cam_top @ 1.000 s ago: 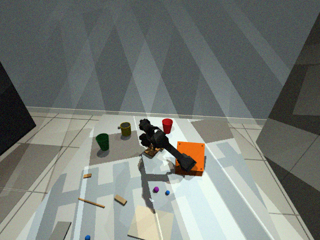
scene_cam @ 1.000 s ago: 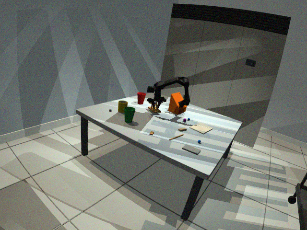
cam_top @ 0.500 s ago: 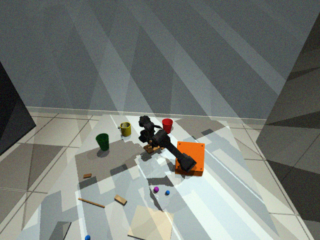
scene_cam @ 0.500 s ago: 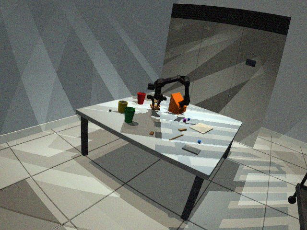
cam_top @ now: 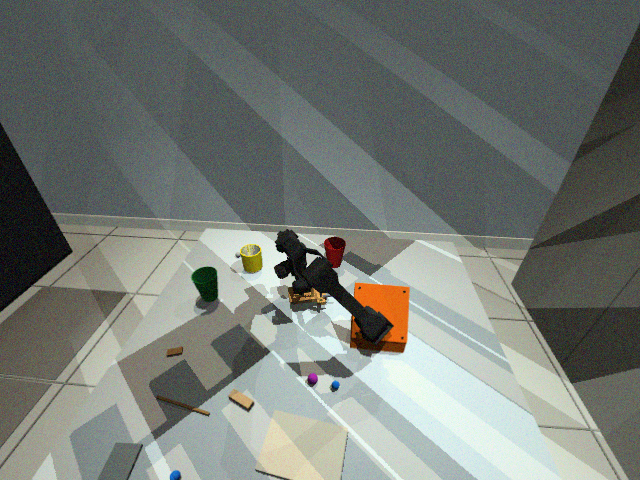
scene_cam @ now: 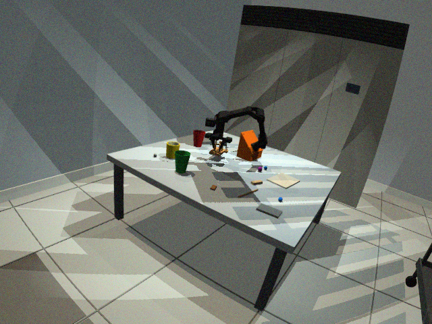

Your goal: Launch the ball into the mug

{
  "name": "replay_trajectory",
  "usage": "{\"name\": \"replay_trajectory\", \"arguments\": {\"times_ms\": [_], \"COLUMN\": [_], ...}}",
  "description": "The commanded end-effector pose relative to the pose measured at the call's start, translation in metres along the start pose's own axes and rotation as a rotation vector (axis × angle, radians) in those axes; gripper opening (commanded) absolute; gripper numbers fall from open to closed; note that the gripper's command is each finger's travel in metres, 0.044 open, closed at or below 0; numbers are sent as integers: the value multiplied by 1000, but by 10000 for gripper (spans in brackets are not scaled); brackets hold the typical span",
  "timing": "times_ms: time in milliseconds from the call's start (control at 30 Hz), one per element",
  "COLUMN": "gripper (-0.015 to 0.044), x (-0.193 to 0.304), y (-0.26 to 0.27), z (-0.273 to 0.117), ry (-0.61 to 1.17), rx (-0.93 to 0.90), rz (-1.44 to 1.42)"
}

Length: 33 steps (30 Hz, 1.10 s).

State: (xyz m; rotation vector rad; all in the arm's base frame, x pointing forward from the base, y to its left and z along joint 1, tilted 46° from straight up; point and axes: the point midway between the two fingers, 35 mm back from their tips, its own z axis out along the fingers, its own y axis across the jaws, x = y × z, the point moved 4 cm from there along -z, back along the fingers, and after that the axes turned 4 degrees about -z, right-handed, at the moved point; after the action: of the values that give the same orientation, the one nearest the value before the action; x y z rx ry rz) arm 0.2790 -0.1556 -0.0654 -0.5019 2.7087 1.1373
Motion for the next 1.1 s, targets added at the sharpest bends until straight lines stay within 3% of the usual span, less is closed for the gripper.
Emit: {"name": "replay_trajectory", "arguments": {"times_ms": [0,1067], "gripper": [0,0], "x": [-3,-4], "y": [-6,-7], "z": [-5,40], "ry": [-6,1], "rx": [12,6], "rz": [36,32]}}
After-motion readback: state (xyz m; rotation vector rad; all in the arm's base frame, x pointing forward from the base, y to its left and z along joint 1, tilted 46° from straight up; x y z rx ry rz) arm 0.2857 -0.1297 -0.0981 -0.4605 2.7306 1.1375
